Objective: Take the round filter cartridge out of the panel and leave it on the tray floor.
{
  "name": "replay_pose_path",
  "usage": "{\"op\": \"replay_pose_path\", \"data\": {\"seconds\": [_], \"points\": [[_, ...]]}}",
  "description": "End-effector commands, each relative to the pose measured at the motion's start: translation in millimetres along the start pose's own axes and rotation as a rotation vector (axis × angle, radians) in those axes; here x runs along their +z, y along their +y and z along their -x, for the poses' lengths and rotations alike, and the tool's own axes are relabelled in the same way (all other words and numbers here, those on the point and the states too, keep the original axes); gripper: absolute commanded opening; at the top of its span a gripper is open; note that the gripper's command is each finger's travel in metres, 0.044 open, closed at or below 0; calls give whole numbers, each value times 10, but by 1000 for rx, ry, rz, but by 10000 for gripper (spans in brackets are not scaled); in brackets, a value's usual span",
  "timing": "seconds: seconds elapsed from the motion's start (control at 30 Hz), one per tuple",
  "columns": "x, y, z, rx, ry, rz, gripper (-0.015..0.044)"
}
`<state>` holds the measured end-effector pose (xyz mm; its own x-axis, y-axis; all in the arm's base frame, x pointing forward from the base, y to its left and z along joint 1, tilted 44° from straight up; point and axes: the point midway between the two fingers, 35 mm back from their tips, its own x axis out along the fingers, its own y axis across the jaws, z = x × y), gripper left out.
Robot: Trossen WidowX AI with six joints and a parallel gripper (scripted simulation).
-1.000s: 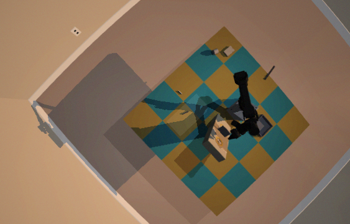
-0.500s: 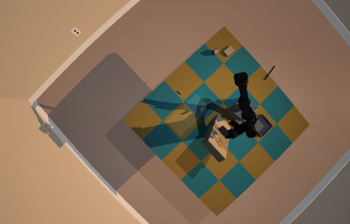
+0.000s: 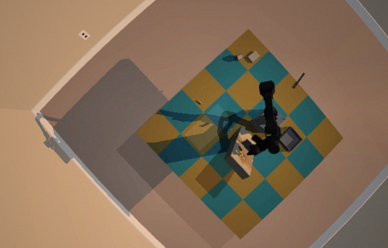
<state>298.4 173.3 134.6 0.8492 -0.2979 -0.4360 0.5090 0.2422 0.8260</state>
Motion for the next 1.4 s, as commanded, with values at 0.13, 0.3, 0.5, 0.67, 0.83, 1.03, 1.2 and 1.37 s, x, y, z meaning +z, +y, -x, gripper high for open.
{"op": "replay_pose_path", "data": {"seconds": [0.13, 0.3, 0.5, 0.67, 0.83, 1.03, 1.2, 1.37], "points": [[5, -22, -155, -5, -1, 6, 111], [12, -19, -236, -2, -1, 6, 111], [26, -15, -328, 2, -2, 7, 111], [30, -23, -338, 3, -2, 7, 111], [31, -30, -338, 3, -2, 7, 111], [28, -27, -338, 3, -2, 7, 111], [24, -19, -338, 3, -2, 7, 111], [22, -14, -338, 3, -2, 7, 111]]}}
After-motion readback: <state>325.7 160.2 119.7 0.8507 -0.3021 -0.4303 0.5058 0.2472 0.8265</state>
